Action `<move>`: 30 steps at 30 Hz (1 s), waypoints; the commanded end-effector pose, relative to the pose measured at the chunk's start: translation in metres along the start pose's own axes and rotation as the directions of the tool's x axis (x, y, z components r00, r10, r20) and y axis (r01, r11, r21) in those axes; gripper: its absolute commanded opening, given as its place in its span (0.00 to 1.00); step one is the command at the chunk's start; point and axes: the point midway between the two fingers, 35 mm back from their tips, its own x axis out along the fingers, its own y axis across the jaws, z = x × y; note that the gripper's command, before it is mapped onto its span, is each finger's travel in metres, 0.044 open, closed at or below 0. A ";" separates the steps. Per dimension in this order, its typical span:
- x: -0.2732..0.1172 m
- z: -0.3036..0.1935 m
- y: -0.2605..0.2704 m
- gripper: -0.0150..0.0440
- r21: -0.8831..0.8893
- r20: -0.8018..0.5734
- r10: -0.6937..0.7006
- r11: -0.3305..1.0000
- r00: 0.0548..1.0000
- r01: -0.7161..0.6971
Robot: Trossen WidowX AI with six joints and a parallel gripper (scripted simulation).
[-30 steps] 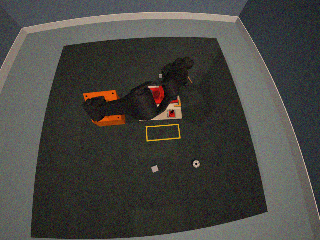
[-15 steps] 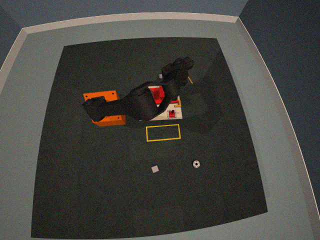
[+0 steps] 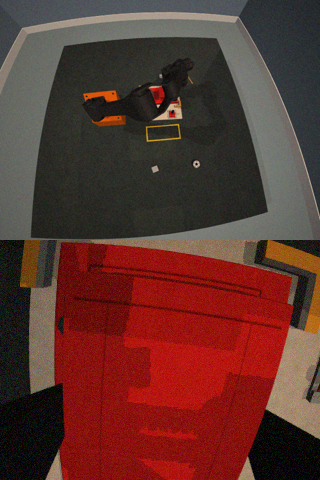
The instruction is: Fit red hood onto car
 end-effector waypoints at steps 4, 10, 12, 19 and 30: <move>0.005 0.000 0.000 0.25 -0.002 0.000 -0.002 1.000 1.000 0.002; 0.007 0.000 0.000 0.25 -0.002 0.000 -0.003 1.000 1.000 0.003; 0.008 0.000 0.000 0.25 -0.002 0.000 -0.003 1.000 1.000 0.003; 0.011 0.000 0.000 0.25 -0.002 0.000 -0.003 1.000 1.000 0.003; 0.010 0.000 0.000 0.48 0.002 -0.001 0.003 1.000 1.000 -0.003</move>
